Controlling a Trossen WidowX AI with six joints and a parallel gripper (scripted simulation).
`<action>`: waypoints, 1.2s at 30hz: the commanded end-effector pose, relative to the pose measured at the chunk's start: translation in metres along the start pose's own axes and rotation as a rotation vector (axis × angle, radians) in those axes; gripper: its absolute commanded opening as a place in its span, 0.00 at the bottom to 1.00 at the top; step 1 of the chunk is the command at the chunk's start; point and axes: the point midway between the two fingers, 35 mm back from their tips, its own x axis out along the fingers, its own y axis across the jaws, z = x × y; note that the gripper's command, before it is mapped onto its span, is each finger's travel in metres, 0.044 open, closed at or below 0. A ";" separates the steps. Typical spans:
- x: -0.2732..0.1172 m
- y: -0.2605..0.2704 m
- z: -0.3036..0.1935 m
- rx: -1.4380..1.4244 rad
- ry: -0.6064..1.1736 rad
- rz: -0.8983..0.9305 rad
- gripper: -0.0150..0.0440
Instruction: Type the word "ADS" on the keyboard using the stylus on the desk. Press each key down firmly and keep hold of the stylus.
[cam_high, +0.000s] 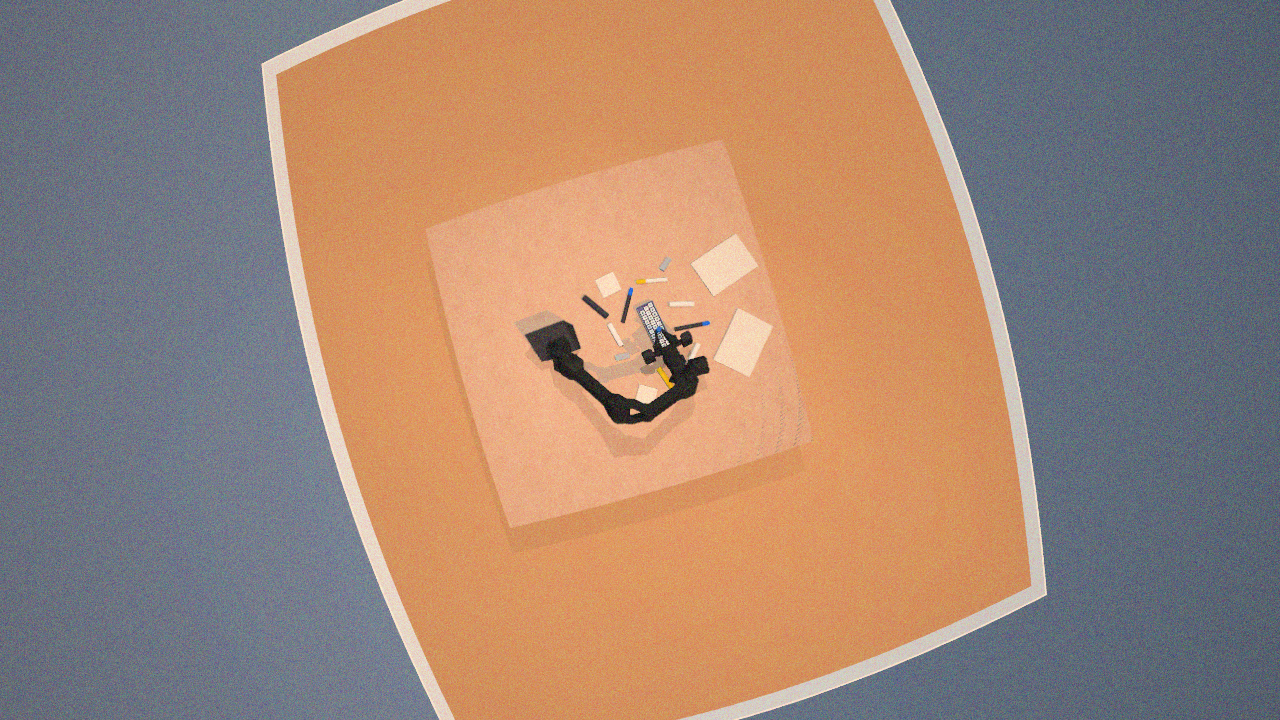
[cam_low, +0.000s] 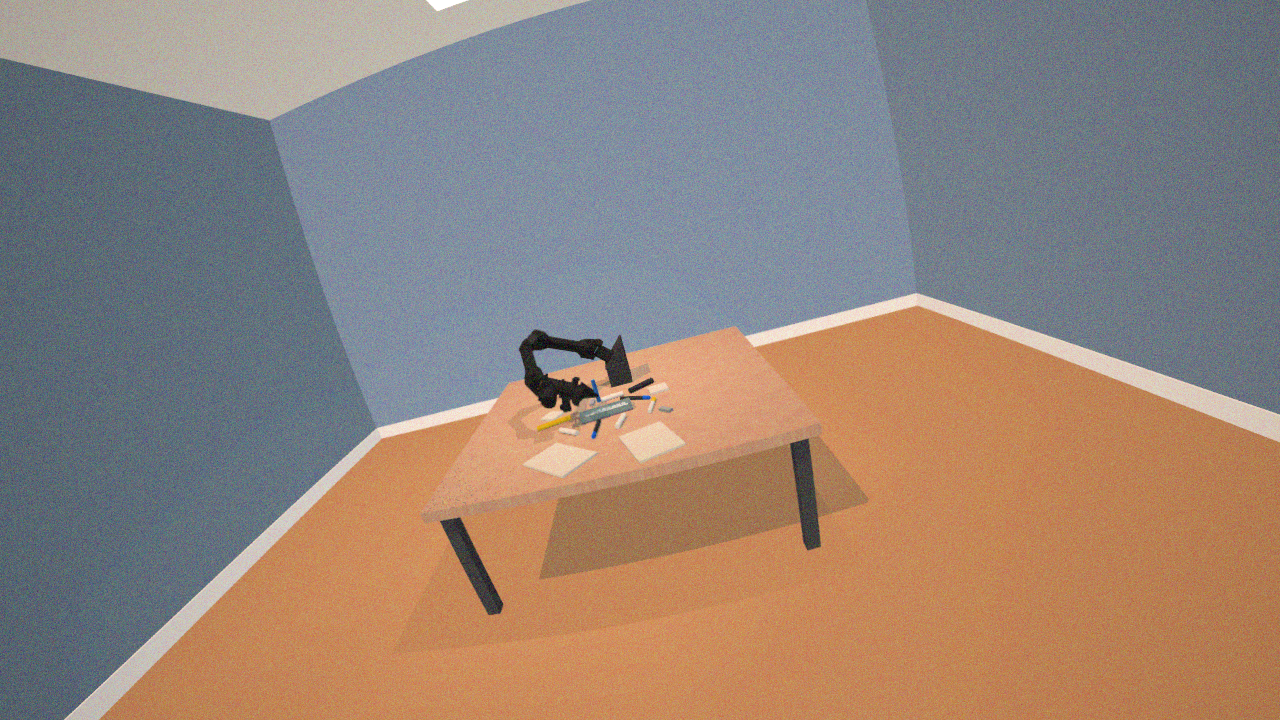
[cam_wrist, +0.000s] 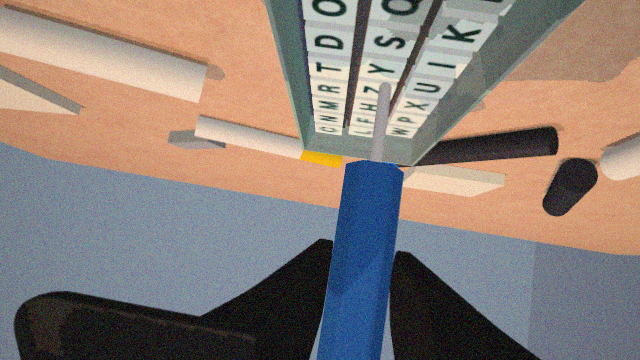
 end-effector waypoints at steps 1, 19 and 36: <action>0.001 0.000 0.004 -0.002 -0.004 -0.002 0.39; 0.003 0.000 0.007 -0.002 -0.004 -0.002 0.39; 0.005 0.000 0.010 -0.002 -0.004 -0.002 0.39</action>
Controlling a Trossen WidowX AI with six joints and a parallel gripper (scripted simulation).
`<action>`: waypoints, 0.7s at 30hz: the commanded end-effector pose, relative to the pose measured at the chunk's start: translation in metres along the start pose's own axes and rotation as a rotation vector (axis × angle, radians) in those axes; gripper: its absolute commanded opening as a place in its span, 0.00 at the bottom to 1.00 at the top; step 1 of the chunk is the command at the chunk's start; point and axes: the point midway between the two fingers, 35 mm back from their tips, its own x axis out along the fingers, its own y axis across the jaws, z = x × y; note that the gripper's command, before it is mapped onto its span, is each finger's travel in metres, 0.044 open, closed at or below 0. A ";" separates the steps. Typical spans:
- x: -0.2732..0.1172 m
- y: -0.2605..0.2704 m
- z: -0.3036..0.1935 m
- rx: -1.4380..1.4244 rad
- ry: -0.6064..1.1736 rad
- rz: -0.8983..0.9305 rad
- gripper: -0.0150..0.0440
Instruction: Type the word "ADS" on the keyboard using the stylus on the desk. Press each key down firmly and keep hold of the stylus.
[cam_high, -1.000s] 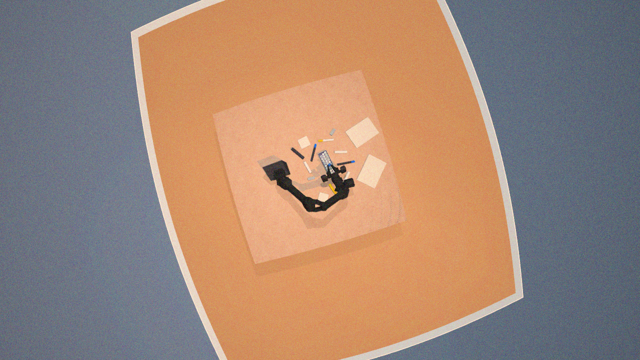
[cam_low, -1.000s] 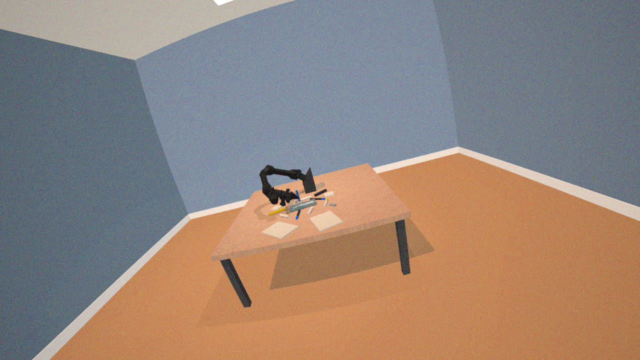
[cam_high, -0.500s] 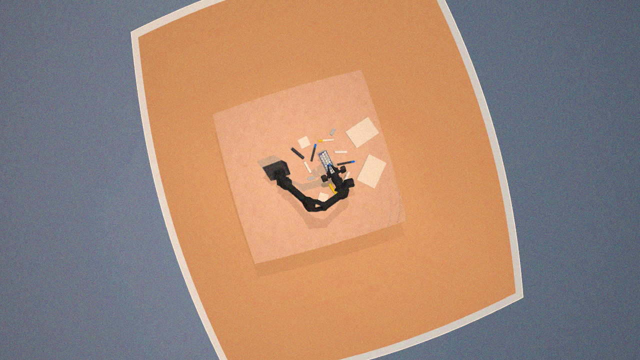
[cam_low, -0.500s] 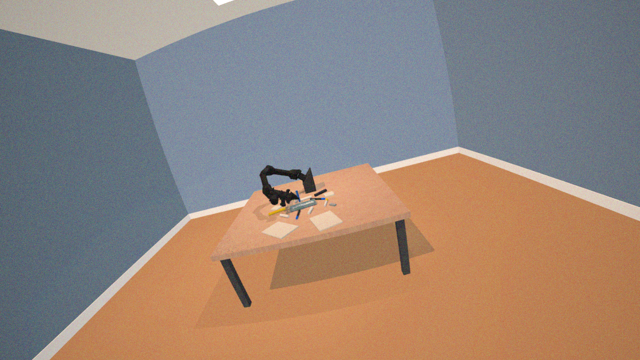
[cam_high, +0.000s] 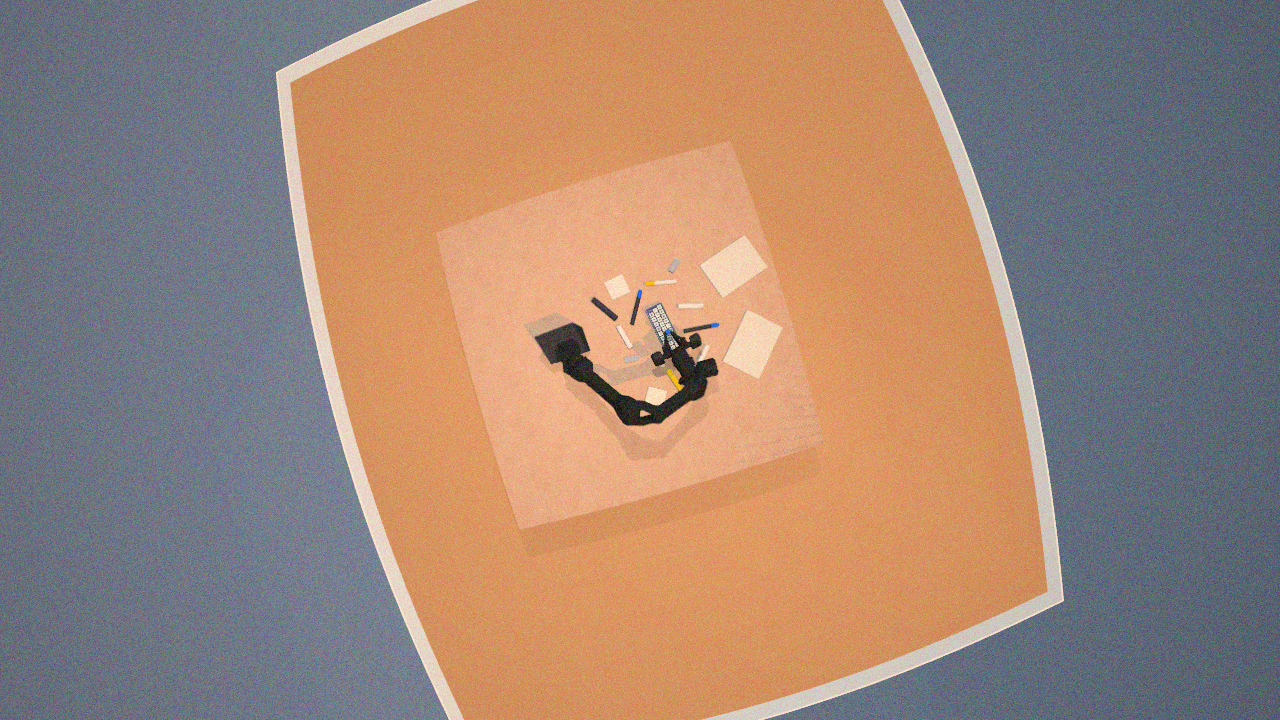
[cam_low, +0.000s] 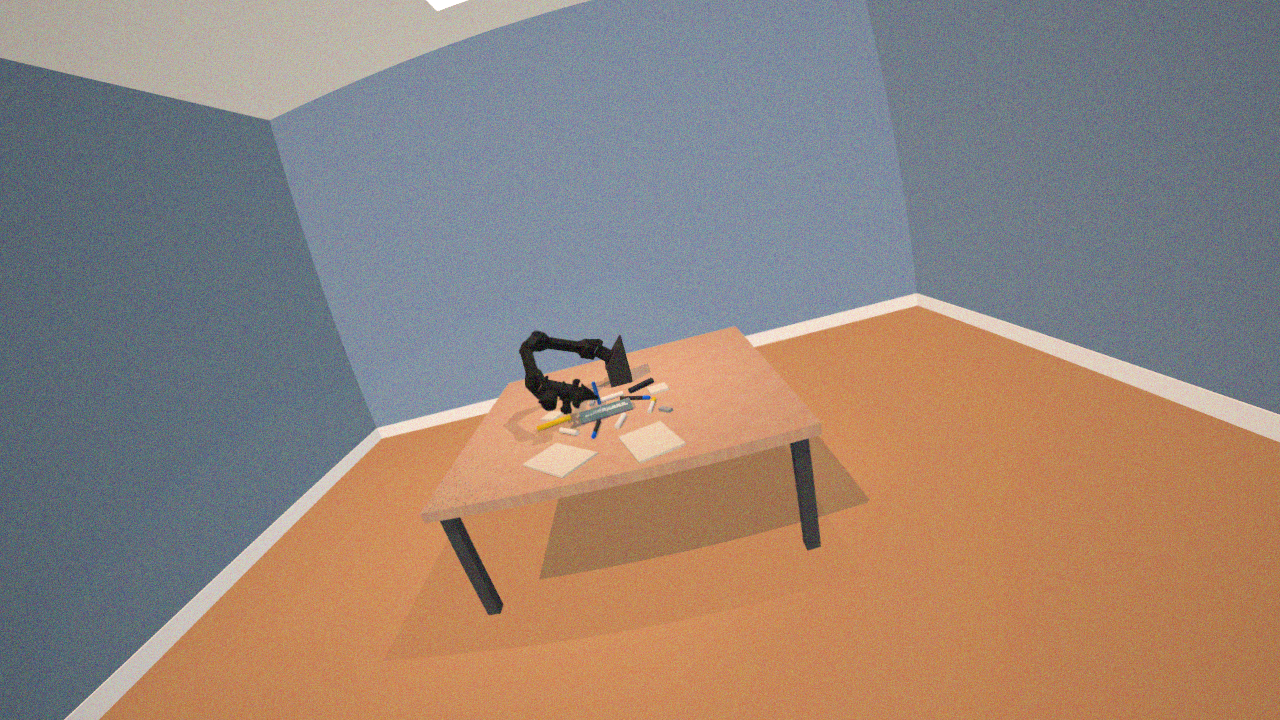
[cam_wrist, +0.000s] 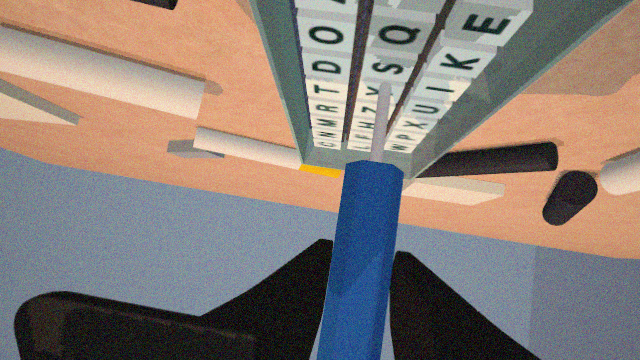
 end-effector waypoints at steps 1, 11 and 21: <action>0.001 0.000 0.002 -0.003 -0.004 -0.002 0.39; 0.003 0.000 0.005 -0.003 -0.004 -0.002 0.39; 0.005 0.000 0.009 -0.003 -0.004 -0.002 0.39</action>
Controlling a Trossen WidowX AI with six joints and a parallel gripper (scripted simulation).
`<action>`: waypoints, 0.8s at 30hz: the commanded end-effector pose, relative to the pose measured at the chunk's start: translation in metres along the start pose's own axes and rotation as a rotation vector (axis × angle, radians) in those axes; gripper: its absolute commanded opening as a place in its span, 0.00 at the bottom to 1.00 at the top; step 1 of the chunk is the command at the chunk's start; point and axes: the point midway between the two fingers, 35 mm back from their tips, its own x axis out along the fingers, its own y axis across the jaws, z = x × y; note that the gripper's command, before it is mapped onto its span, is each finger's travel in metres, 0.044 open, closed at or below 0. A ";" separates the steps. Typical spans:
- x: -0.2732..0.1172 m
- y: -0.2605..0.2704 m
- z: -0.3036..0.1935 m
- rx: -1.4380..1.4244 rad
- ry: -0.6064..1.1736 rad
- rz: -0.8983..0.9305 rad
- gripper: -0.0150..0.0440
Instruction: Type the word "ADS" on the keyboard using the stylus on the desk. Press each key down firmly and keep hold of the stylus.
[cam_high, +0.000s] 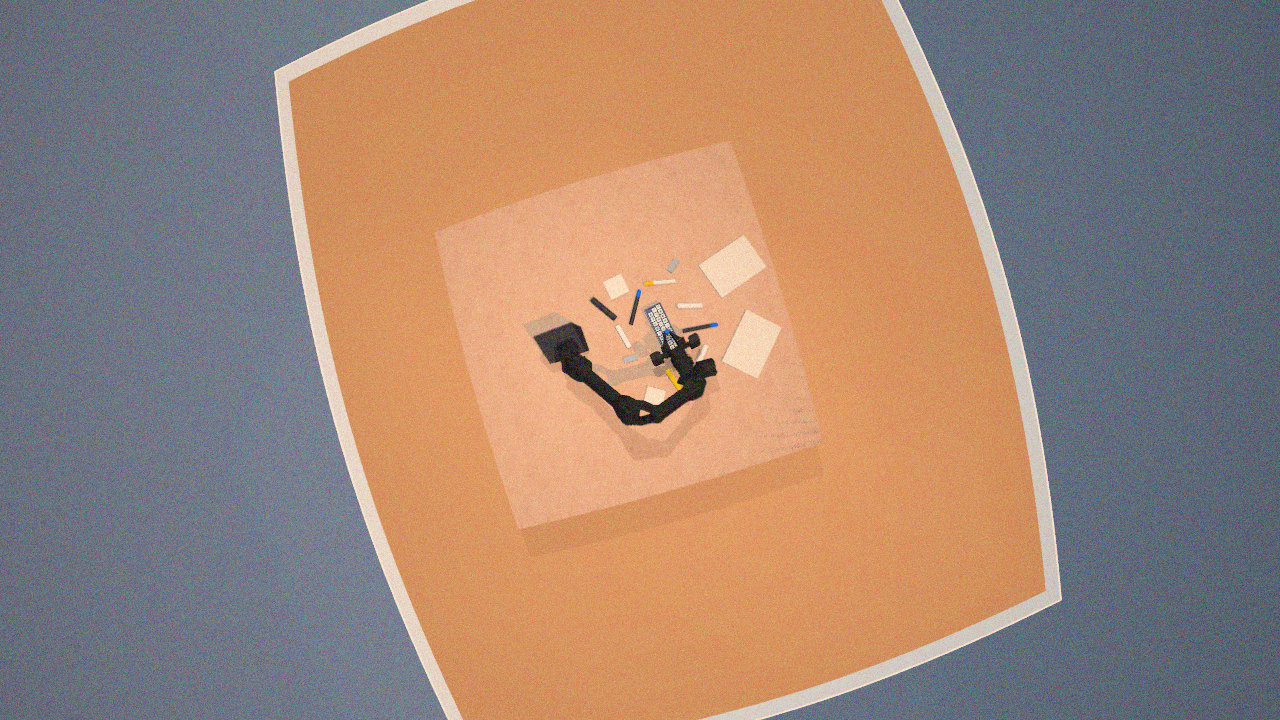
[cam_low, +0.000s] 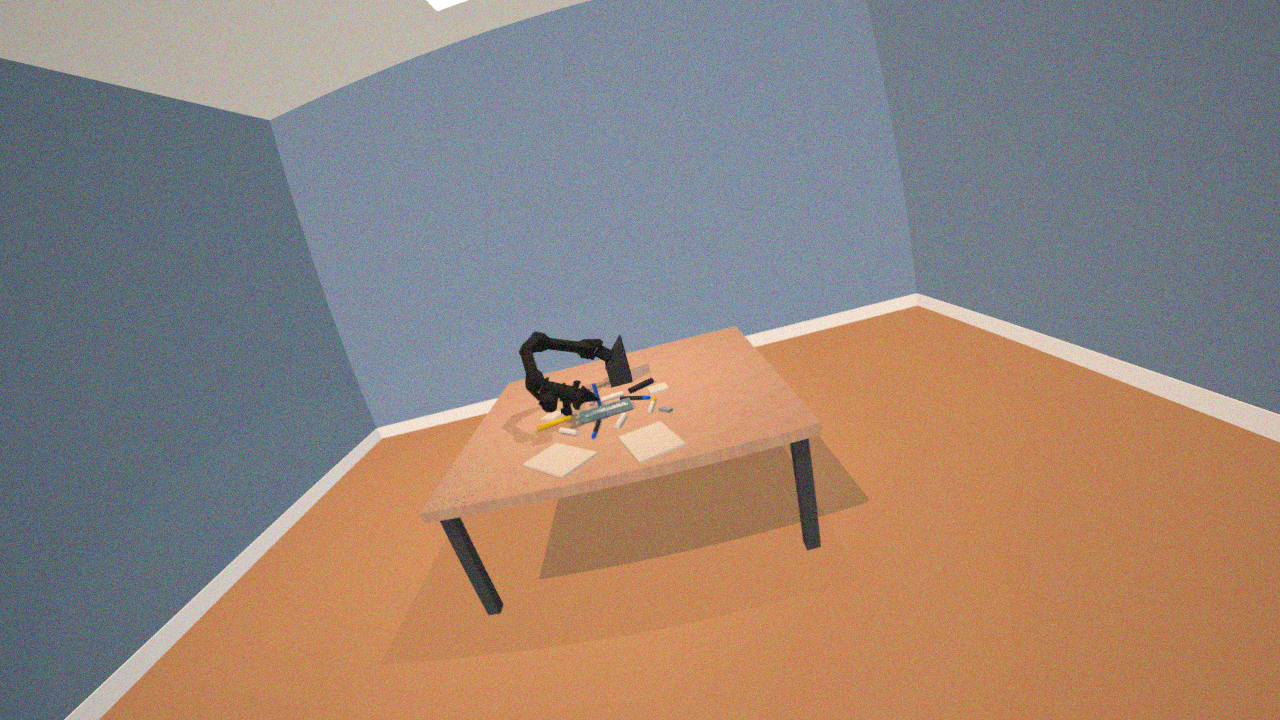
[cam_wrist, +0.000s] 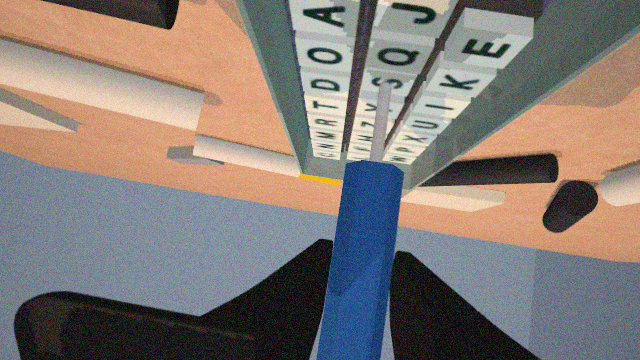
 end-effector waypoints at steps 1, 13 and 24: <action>0.002 -0.001 0.004 -0.002 -0.003 -0.004 0.39; 0.001 -0.001 0.002 -0.002 -0.003 -0.004 0.39; -0.017 -0.002 -0.030 -0.002 -0.001 -0.004 0.39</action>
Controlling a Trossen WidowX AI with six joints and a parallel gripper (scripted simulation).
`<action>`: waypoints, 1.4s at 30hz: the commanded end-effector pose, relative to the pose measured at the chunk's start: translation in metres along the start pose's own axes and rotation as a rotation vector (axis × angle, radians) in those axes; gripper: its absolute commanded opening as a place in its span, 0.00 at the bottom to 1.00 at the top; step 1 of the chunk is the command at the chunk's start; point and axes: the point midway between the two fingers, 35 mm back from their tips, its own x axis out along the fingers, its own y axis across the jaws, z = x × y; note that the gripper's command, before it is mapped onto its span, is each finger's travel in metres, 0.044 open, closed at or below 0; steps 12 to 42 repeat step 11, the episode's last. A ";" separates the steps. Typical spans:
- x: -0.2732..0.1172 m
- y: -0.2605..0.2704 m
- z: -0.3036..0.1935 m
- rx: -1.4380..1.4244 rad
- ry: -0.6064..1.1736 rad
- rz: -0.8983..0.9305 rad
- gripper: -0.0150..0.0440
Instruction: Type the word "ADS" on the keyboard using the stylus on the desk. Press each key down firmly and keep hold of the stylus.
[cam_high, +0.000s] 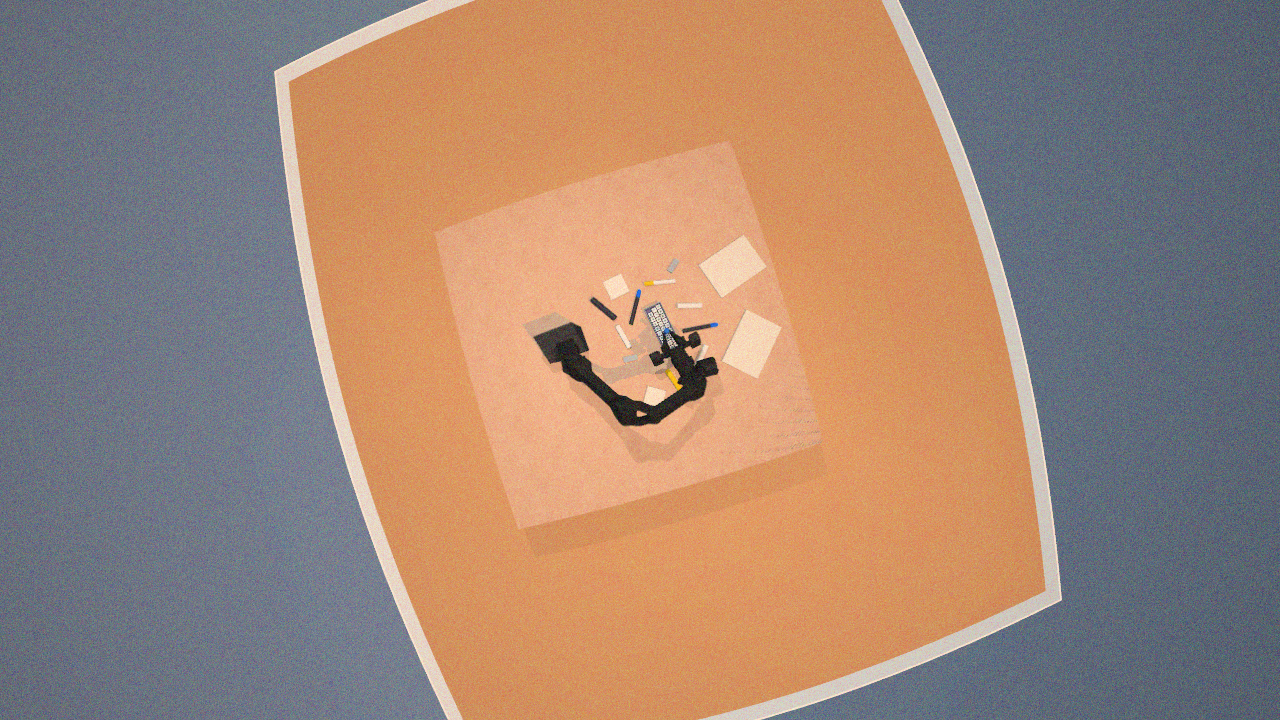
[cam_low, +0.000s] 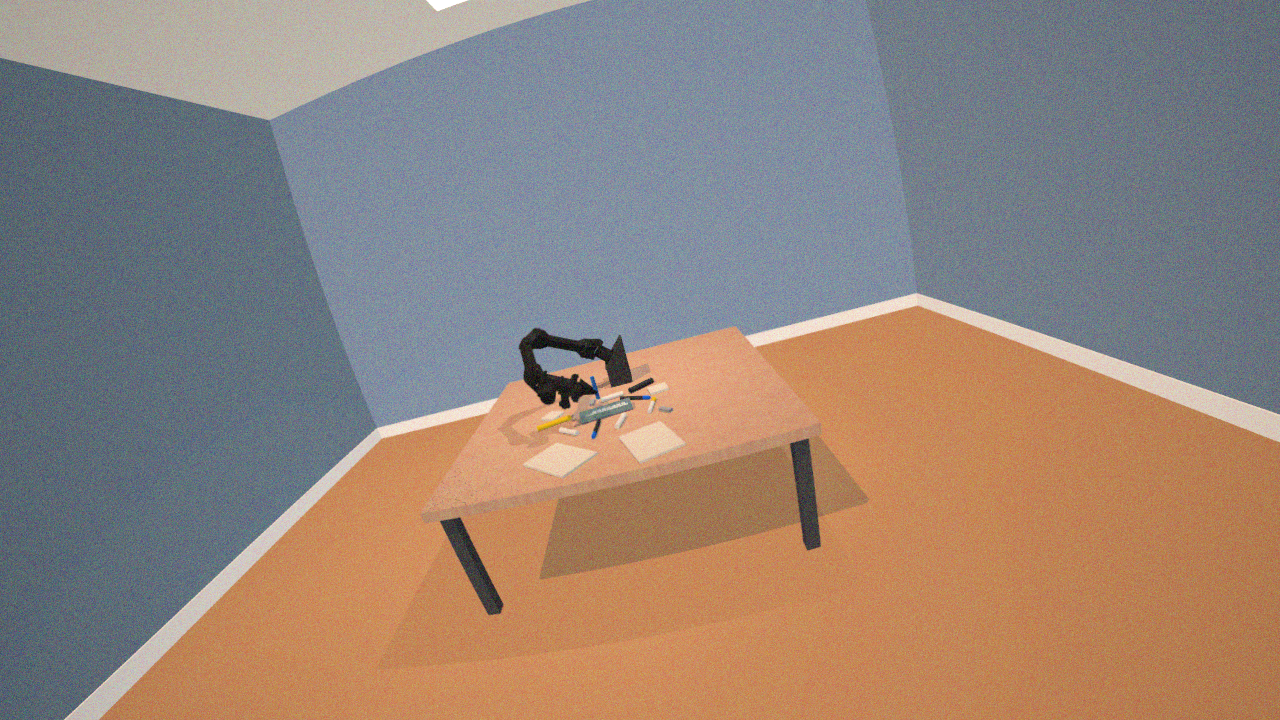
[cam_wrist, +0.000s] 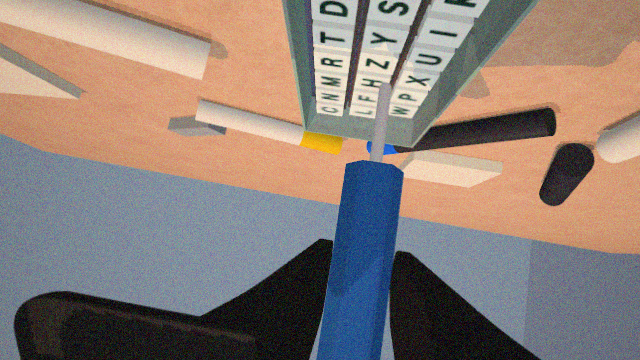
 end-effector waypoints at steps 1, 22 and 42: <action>-0.005 -0.001 -0.005 0.009 0.003 0.004 0.39; -0.002 0.000 -0.004 -0.002 -0.001 0.002 0.39; -0.002 0.000 -0.004 -0.002 -0.001 0.002 0.39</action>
